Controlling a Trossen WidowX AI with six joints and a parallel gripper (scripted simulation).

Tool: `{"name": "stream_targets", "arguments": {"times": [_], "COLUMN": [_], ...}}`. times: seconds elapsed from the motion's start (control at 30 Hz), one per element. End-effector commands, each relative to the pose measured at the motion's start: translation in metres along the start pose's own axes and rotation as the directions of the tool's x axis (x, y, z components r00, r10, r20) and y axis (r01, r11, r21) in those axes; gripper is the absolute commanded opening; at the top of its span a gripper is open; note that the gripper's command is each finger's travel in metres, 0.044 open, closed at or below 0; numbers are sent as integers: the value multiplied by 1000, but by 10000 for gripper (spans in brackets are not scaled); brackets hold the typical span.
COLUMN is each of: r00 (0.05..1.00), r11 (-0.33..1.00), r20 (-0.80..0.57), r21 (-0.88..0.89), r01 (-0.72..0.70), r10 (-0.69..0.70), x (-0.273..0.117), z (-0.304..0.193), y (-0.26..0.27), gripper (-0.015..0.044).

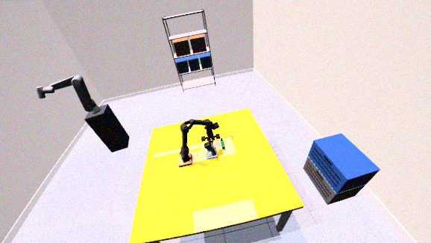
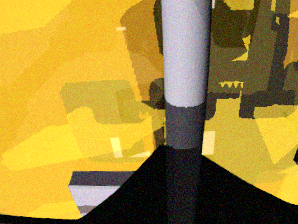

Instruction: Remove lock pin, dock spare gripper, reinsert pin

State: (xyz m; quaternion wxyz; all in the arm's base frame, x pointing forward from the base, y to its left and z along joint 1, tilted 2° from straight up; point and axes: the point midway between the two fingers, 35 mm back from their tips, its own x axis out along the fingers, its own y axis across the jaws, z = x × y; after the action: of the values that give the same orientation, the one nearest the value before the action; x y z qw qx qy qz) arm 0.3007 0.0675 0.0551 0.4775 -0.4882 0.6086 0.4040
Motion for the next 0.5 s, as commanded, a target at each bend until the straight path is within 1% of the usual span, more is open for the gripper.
{"name": "stream_targets", "arguments": {"times": [0.0,0.47], "r00": [1000,1000], "r11": [1000,1000], "r20": [2,3], "r21": [-3,-4], "r01": [2,-2], "r10": [-2,2], "x": [0,3], "z": [-3,-12], "y": [-1,-1], "gripper": [0,0]}}
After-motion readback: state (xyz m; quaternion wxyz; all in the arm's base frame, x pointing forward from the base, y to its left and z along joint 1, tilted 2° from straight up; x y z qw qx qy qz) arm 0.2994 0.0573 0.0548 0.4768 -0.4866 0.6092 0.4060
